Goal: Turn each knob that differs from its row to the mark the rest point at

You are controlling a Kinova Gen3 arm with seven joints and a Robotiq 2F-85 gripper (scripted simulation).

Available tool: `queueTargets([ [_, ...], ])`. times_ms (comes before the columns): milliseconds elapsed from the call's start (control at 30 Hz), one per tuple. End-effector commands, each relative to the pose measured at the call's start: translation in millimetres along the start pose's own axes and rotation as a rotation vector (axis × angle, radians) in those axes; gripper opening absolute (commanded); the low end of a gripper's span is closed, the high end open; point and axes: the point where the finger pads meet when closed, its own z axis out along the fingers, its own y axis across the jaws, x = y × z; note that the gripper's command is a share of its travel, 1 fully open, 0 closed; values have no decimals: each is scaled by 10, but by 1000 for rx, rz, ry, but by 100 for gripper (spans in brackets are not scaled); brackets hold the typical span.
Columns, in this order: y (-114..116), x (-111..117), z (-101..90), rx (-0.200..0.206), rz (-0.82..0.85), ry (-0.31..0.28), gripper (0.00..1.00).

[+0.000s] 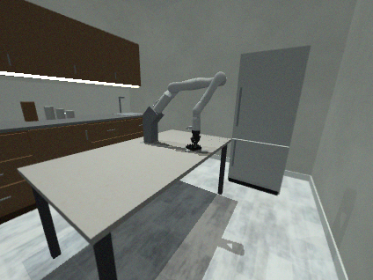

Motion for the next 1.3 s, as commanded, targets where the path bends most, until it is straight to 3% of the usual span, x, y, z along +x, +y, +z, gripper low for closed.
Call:
queueTargets([
  [0,0,-3,-3,0,0,-1,19],
  [600,0,-3,-17,0,0,-1,19],
  [1267,0,-3,-381,0,0,-1,19],
])
